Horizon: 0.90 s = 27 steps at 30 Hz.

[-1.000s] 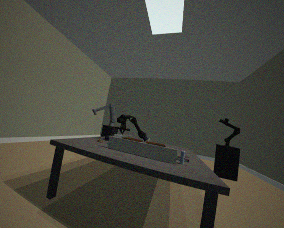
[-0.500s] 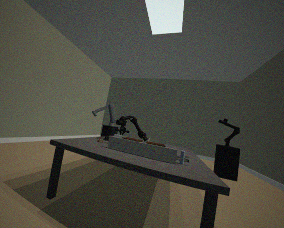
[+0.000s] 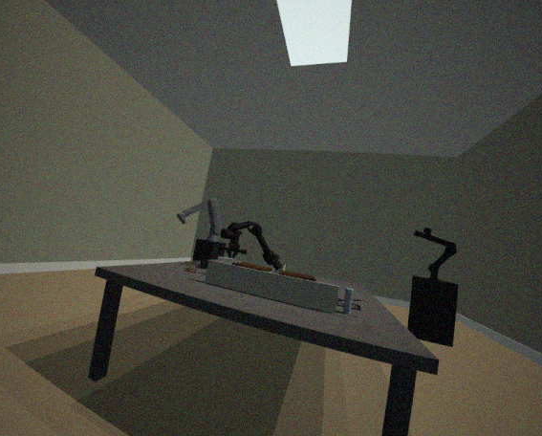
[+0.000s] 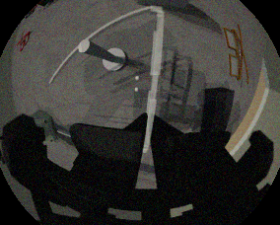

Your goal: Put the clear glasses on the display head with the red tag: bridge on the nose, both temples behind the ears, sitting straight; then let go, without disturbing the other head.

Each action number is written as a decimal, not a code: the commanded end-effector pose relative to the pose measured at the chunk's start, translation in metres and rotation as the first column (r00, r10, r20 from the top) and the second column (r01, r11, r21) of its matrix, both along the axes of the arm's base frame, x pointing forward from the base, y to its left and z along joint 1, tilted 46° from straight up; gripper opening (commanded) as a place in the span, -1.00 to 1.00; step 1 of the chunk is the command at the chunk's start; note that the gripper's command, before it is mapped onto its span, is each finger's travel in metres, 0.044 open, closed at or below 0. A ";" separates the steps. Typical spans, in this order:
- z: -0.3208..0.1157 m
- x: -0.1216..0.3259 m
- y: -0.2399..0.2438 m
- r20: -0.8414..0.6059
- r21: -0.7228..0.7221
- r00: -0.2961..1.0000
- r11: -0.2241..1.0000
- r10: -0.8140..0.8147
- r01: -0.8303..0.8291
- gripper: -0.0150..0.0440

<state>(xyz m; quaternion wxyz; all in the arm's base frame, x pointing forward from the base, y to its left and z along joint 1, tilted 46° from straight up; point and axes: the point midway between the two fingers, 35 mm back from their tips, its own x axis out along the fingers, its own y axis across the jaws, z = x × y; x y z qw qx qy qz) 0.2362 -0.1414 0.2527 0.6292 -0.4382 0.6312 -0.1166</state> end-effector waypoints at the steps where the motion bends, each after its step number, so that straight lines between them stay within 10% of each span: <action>1: 0.003 -0.002 -0.003 0.001 -0.001 1.000 1.000 0.002 -0.002 -0.49; 27: 0.011 -0.014 -0.013 0.001 -0.003 1.000 1.000 0.001 -0.001 -0.49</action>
